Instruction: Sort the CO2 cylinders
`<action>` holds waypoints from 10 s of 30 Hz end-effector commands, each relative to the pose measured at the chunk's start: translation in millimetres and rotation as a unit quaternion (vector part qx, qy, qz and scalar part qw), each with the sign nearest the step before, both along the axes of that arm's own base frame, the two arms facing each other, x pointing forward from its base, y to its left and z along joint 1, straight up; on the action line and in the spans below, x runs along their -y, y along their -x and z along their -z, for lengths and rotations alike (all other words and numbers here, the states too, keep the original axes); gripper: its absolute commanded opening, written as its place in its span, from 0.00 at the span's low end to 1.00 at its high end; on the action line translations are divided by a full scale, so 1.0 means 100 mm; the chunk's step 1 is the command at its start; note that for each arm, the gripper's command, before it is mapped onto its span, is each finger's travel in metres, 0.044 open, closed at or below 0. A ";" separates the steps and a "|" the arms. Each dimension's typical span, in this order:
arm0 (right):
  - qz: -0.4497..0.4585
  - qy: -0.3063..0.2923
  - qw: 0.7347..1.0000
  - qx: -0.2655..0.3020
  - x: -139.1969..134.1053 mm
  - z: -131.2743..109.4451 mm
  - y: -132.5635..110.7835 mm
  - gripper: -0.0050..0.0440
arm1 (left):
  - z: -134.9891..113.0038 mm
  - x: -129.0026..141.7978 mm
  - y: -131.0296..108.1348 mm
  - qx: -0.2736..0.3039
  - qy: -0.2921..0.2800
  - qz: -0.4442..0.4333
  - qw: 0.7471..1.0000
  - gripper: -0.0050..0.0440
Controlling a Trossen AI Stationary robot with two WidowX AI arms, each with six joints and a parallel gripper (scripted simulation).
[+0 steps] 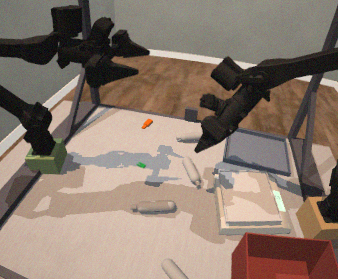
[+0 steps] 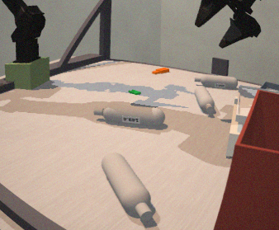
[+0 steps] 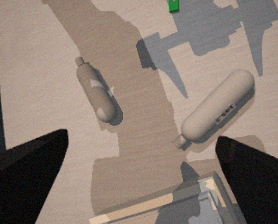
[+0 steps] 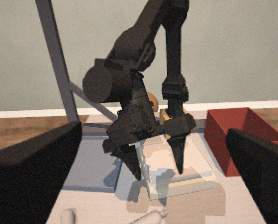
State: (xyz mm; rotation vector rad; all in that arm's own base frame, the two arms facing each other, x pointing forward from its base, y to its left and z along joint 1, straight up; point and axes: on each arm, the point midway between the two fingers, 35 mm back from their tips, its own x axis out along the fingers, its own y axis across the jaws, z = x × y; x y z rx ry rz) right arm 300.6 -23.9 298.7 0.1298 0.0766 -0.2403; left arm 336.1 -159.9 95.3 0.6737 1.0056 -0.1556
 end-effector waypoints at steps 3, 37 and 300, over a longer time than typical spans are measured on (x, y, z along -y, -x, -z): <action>-0.051 0.030 0.998 0.024 -0.09 -0.07 -0.07 1.00 | 0.24 0.17 -0.04 -0.060 0.093 -0.002 0.994 1.00; -0.108 0.032 0.994 -0.013 -0.26 -0.24 -0.19 1.00 | 0.61 0.34 -0.10 -0.135 0.243 -0.133 0.951 0.62; -0.296 0.920 -0.045 -0.251 0.75 1.22 -0.24 1.00 | -0.11 -0.78 -0.20 -0.034 0.426 -0.725 0.540 0.00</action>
